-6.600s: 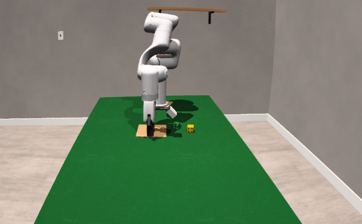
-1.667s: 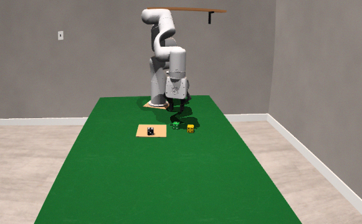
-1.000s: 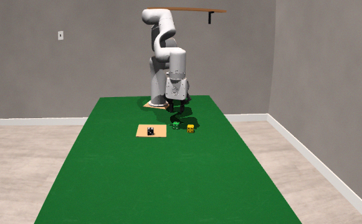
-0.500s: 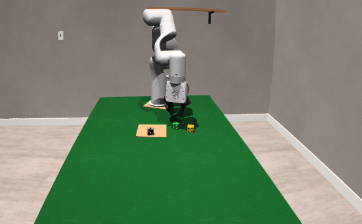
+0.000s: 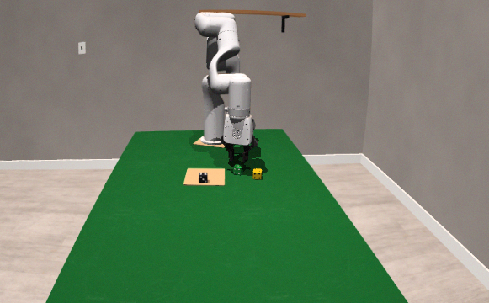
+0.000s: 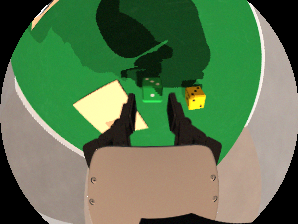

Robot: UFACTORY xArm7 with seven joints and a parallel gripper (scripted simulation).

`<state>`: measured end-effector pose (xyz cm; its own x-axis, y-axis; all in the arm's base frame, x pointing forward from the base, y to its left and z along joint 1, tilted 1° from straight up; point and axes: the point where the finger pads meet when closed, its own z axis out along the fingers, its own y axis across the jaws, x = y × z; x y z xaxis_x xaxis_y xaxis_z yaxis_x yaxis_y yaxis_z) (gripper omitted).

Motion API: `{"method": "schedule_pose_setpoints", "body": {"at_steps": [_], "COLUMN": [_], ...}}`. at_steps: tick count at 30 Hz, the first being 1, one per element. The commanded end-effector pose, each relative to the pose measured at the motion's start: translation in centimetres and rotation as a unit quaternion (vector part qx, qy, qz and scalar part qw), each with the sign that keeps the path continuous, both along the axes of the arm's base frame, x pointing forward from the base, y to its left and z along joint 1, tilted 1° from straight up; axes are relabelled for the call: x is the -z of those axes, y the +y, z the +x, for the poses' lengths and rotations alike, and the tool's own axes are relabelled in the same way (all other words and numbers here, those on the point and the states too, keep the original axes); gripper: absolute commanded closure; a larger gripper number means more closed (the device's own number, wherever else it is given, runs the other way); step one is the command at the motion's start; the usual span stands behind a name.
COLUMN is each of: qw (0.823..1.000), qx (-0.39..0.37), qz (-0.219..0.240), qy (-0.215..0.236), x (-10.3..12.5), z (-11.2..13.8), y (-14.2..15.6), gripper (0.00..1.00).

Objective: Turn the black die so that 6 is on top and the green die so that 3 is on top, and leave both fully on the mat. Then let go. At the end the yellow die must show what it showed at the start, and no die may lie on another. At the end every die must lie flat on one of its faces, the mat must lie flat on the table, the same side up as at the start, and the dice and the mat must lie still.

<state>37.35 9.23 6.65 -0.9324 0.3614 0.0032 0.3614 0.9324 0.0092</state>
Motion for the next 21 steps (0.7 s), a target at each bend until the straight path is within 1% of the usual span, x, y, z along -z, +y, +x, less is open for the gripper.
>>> {"method": "schedule_pose_setpoints", "body": {"at_steps": [1,21], "qw": [1.0,1.0], "qx": [0.0,0.0], "qz": [0.001,0.001], "qy": [-0.002,-0.002], "x": [0.48,1.03], "z": [0.17,0.17], "y": [0.06,0.06], "gripper": [0.53,0.53]}}
